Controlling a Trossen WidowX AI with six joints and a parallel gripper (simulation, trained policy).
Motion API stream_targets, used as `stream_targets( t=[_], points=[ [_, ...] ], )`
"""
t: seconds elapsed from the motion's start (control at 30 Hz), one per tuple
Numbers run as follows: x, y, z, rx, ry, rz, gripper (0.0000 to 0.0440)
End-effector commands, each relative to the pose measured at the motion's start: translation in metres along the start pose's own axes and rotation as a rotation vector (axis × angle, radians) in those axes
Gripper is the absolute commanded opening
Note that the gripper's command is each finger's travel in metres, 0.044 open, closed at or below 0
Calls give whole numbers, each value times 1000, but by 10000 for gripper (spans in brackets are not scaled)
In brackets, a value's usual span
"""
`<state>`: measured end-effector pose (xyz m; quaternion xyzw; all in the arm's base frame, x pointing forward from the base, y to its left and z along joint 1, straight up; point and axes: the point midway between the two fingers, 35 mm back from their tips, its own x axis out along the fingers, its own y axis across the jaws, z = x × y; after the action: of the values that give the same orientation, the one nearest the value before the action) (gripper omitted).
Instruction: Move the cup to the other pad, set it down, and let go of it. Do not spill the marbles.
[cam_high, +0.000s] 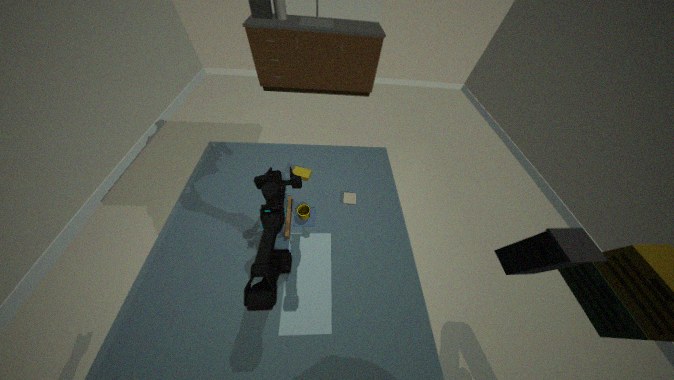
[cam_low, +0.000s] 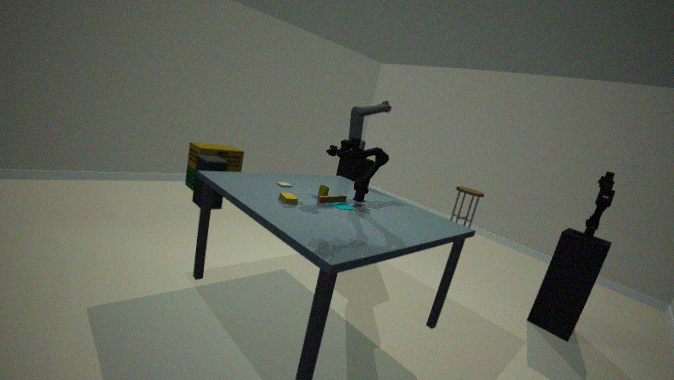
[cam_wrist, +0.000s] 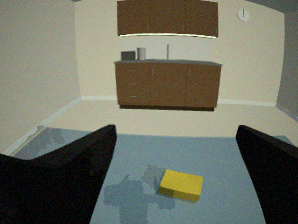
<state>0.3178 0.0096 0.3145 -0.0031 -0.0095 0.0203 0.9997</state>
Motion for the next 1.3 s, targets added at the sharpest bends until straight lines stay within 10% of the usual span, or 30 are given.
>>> stream_targets(
  t=[0.0,0.37,1.27],
  points=[
    [0,0,-1,5,5,-4,374],
    [-1,4,-16,71,124,-22,94],
    [2,39,-47,228,533,10,100]
  ],
)
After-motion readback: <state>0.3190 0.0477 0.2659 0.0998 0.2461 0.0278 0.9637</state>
